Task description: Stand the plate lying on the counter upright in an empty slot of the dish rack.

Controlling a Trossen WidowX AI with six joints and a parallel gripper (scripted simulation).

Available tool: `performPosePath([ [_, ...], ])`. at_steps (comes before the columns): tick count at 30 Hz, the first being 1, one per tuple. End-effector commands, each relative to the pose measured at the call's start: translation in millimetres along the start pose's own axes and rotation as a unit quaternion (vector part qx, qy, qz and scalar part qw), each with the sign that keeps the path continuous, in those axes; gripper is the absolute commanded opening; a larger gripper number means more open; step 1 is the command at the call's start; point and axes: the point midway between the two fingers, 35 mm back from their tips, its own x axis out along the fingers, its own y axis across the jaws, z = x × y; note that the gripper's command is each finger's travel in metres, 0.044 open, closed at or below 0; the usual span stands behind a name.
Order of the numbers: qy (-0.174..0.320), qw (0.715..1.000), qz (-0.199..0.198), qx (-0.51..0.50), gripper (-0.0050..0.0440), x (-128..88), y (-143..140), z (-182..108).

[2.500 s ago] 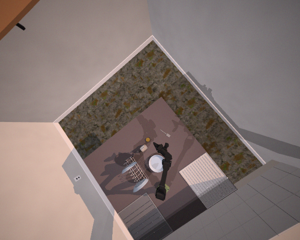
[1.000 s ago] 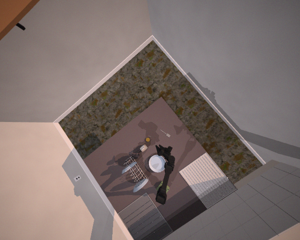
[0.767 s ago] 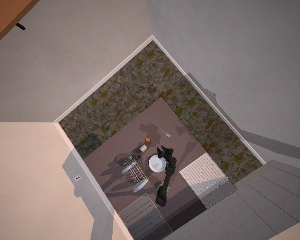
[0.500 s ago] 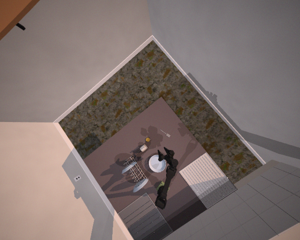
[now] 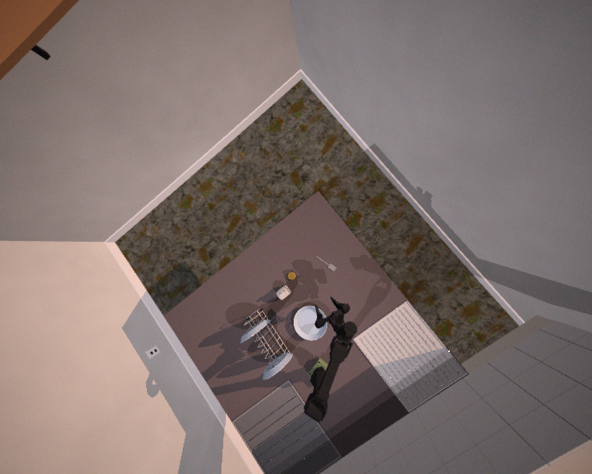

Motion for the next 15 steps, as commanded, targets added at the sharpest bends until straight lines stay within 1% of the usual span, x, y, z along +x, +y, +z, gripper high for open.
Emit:
performPosePath([
  [1, 0.015, 0.998, -0.015, -0.066, 0.044, -13, -1, -10],
  [8, 0.038, 0.982, -0.032, -0.184, 0.044, -32, -3, -32],
  [10, 0.038, 0.982, -0.032, -0.184, 0.044, -32, -3, -32],
  [15, 0.057, 0.961, -0.039, -0.266, 0.044, -45, -3, -48],
])
